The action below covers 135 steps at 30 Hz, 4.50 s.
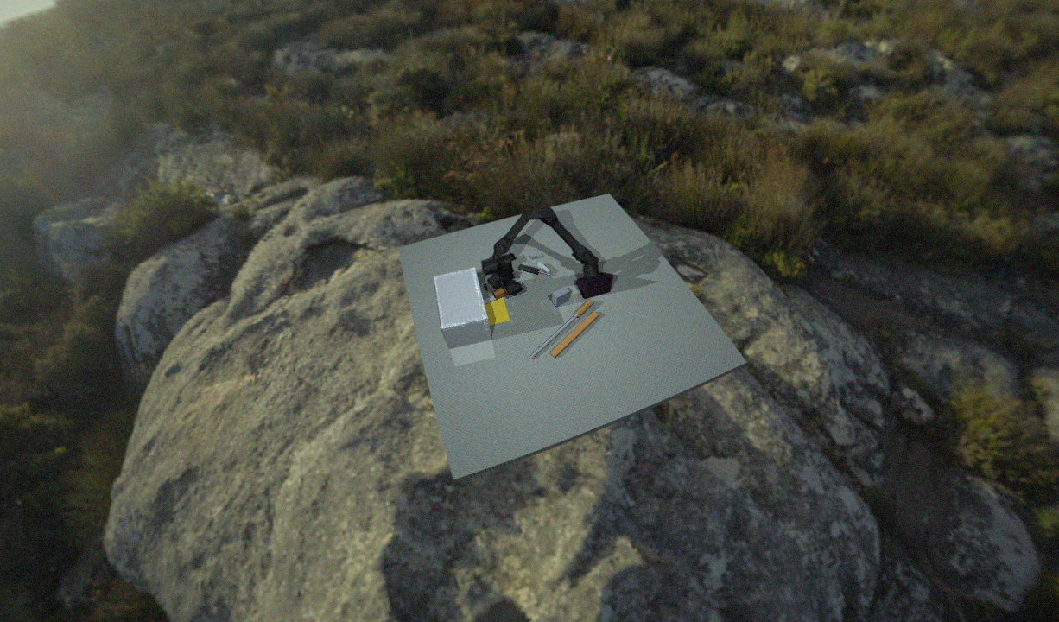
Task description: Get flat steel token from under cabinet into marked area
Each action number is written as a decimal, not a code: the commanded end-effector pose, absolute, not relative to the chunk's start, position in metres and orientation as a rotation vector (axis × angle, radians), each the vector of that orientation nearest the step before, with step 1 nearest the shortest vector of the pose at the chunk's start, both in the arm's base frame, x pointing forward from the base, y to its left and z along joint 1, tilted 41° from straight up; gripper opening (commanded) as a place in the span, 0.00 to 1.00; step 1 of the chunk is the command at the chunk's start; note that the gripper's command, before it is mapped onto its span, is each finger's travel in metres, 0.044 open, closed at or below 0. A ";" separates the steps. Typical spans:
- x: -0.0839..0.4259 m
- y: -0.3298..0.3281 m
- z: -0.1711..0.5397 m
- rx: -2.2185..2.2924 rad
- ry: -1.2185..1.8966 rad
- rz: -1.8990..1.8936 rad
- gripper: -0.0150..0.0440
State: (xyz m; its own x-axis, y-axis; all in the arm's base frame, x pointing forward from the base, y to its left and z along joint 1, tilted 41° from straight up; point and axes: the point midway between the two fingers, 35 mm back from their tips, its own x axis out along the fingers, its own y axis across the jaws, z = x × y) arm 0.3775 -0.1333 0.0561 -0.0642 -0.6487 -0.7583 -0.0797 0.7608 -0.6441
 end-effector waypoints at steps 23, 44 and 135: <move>0.401 -0.134 0.054 -0.597 1.581 -0.522 0.25; 0.400 -0.134 0.052 -0.597 1.581 -0.522 0.25; 0.323 -0.138 0.059 -0.599 1.586 -0.521 0.25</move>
